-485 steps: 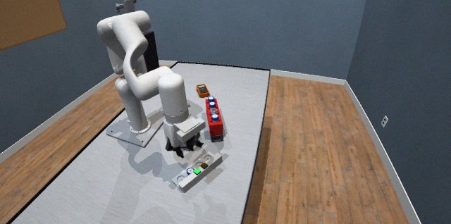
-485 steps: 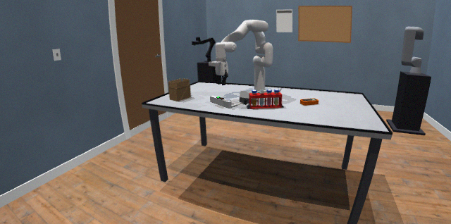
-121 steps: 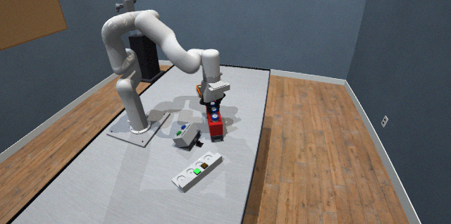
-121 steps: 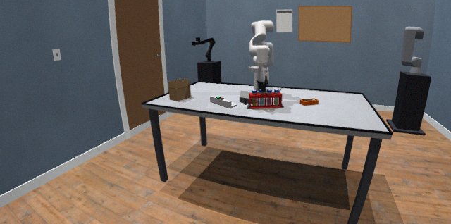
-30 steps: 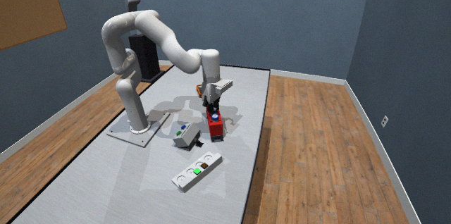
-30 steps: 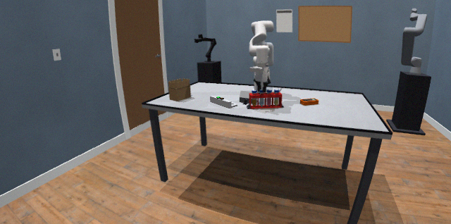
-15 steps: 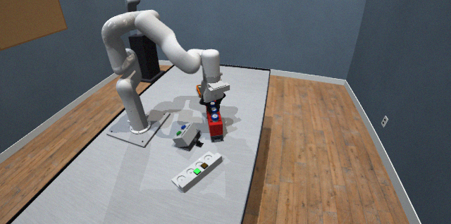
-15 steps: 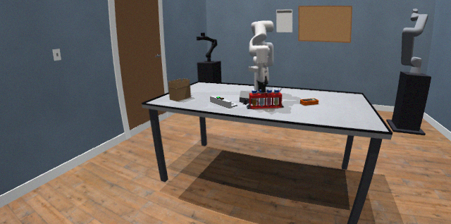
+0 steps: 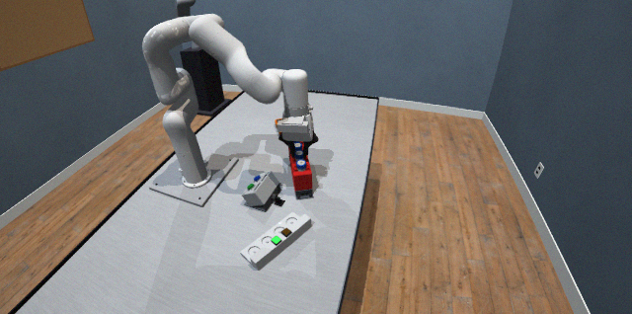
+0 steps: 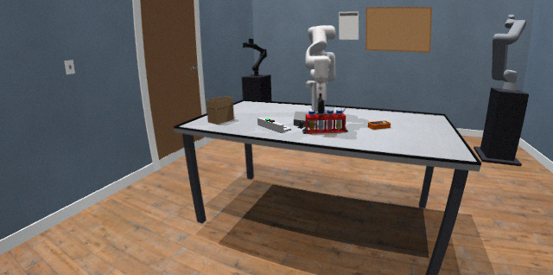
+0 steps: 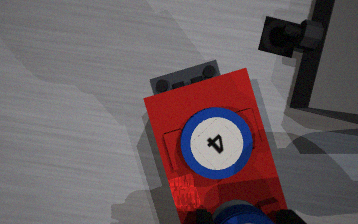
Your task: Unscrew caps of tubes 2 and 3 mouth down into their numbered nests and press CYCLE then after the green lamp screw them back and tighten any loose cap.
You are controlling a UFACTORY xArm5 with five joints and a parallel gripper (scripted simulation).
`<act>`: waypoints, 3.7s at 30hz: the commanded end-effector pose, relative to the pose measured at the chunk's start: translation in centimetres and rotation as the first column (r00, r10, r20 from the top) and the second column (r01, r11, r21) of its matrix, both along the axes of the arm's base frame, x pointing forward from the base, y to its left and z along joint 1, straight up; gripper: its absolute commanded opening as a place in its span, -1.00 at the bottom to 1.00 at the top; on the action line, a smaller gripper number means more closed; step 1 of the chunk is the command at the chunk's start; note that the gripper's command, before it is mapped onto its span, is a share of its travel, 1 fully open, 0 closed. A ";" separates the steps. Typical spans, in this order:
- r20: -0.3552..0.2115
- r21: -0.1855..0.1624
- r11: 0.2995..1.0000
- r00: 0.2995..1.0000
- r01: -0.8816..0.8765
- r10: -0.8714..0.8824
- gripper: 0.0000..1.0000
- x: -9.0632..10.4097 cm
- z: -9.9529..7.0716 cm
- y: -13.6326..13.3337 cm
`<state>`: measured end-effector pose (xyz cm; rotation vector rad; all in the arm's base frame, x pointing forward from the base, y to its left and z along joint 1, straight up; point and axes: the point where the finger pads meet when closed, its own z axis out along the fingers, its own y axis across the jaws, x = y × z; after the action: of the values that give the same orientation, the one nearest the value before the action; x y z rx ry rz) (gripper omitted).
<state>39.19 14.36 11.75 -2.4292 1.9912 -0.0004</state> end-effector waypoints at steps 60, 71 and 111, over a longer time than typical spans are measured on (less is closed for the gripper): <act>0.002 -0.003 0.474 0.474 -0.880 0.880 -0.08 0.1 0.1 0.0; 0.002 -0.003 0.474 0.474 -0.880 0.880 -1.00 0.1 0.1 0.0; 0.003 0.002 0.963 0.963 0.270 -0.270 -1.00 0.1 0.0 0.0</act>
<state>39.18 14.35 11.68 -2.3480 2.0869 -0.0002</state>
